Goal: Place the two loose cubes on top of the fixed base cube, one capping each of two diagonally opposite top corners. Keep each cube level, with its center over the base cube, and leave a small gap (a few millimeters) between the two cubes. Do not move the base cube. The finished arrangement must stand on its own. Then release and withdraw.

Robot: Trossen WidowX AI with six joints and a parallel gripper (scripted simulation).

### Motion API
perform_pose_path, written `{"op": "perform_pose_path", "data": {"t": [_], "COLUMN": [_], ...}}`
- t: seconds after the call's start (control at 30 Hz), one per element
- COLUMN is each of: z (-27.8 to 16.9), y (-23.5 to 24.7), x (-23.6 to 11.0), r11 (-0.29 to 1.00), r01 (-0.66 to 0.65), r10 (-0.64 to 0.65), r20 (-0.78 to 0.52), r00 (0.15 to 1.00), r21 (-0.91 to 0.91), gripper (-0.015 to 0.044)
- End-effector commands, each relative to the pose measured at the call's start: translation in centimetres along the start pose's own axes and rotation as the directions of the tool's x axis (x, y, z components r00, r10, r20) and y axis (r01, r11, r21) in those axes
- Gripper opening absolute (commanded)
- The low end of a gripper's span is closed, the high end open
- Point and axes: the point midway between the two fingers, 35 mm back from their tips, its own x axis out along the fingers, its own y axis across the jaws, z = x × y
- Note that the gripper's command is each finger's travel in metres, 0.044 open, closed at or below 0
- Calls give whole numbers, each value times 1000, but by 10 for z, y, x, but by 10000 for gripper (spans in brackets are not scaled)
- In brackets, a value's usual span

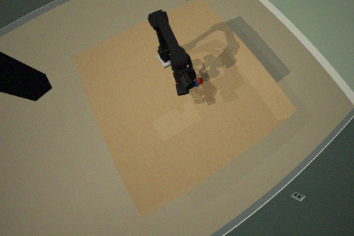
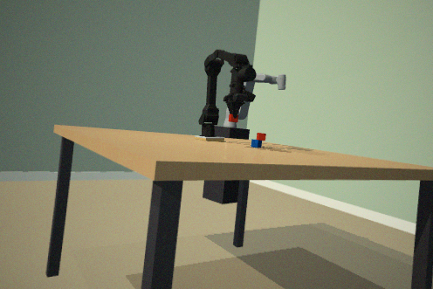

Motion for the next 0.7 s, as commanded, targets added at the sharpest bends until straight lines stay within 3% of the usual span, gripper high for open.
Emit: {"op": "perform_pose_path", "data": {"t": [0.0,0.67], "z": [12,76], "y": [1,16], "x": [2,4], "r11": [1000,997], "r01": [-3,-3], "r10": [3,2], "r20": [-2,7], "r00": [1000,1000], "r21": [15,80], "gripper": [105,105]}}
